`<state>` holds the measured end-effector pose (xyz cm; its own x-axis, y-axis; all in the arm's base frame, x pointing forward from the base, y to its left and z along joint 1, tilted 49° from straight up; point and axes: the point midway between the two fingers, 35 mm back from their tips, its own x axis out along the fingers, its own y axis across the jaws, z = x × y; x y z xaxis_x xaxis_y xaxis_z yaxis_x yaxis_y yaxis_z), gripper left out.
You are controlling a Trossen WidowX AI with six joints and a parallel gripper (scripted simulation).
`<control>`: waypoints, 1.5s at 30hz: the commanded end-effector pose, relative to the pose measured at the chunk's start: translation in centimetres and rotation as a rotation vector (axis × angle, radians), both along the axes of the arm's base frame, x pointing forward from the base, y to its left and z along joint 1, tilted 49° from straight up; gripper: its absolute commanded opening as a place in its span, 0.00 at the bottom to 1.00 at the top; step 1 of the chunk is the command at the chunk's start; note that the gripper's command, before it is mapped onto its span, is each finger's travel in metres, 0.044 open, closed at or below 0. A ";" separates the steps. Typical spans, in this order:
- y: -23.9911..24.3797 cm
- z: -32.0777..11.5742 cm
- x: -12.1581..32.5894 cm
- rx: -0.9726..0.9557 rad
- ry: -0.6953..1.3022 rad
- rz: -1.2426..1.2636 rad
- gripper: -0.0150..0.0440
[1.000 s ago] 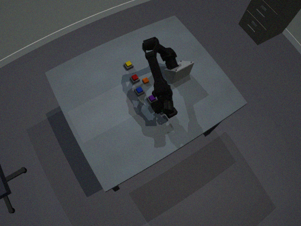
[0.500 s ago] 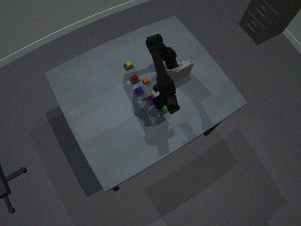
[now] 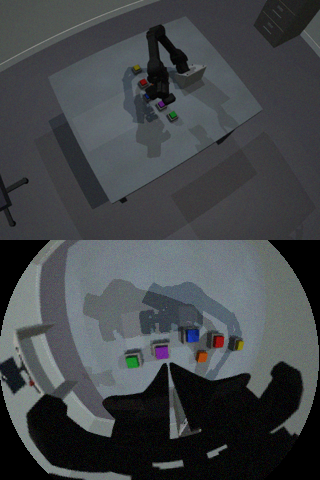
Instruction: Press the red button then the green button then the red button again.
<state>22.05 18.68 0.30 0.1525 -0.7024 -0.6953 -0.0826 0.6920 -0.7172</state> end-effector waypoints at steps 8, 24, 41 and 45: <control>-12.6 11.5 1.4 -0.046 0.002 -0.006 0.29; -17.5 7.7 2.2 -0.050 0.000 -0.007 0.29; -18.9 6.4 2.6 -0.050 -0.001 -0.006 0.29; -19.4 6.0 2.6 -0.050 -0.001 -0.006 0.29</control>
